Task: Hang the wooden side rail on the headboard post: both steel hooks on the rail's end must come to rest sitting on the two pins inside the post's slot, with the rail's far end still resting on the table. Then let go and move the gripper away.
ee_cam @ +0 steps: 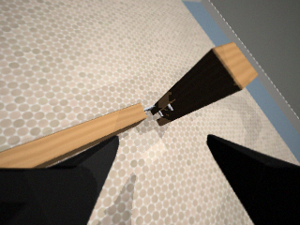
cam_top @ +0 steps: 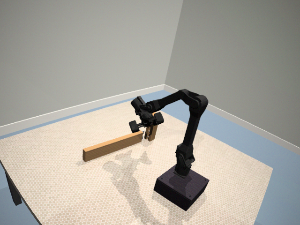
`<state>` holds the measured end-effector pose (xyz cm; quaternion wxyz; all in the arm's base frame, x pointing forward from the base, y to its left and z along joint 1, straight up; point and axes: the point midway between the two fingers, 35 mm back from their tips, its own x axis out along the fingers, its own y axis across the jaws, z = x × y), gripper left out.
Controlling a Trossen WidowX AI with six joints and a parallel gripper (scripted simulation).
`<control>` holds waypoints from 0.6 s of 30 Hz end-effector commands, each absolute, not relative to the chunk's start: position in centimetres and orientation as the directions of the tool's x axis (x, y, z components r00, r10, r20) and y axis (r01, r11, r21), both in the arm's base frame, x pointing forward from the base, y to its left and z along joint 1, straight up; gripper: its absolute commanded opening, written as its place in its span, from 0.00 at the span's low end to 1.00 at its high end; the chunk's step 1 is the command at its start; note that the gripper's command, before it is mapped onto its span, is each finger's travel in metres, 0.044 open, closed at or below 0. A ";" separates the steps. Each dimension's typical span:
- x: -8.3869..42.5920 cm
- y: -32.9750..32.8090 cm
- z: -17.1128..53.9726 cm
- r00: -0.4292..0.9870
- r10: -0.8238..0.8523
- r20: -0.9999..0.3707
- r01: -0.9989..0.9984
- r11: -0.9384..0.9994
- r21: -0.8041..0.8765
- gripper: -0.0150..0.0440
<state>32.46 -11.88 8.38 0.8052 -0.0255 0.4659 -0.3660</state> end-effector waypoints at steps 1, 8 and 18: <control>35.0 -11.4 8.5 0.240 -0.475 -0.847 0.050 0.877 -0.477 1.00; 37.4 -10.5 9.1 0.140 -0.264 -0.954 -0.627 0.723 -0.291 1.00; 38.8 -9.5 10.2 0.035 -0.026 -0.999 -0.976 0.213 -0.040 1.00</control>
